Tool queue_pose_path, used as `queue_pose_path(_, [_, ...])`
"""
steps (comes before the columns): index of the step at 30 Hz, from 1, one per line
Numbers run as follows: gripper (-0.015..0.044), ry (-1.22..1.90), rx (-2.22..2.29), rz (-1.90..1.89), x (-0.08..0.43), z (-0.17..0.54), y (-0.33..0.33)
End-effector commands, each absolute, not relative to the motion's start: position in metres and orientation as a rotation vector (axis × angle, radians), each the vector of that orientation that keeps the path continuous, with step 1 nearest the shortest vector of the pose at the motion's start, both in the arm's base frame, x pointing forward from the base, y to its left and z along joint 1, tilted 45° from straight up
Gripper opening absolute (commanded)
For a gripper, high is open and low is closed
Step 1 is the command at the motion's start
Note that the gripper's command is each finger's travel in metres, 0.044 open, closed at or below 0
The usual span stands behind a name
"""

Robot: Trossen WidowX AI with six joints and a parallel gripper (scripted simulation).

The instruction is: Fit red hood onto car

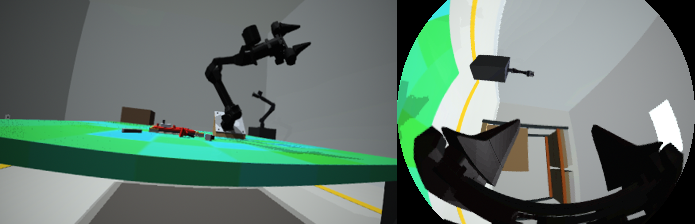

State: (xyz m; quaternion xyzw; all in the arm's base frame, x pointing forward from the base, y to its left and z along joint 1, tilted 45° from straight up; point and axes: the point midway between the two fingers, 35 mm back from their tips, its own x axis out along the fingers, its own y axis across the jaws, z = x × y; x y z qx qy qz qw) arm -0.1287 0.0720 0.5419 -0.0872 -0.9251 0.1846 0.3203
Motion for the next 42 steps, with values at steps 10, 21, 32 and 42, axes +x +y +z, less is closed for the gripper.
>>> queue_pose_path(10, [0.044, -2.04, -0.754, 0.944, -0.077, 0.508, 0.212])
queue_pose_path(21, [0.044, -1.457, -1.031, 1.166, 0.036, 0.458, 0.29])
queue_pose_path(32, [0.044, -0.782, -1.098, 1.19, 0.18, 0.392, 0.299])
queue_pose_path(42, [0.044, -0.188, -0.984, 1.057, 0.303, 0.322, 0.241])
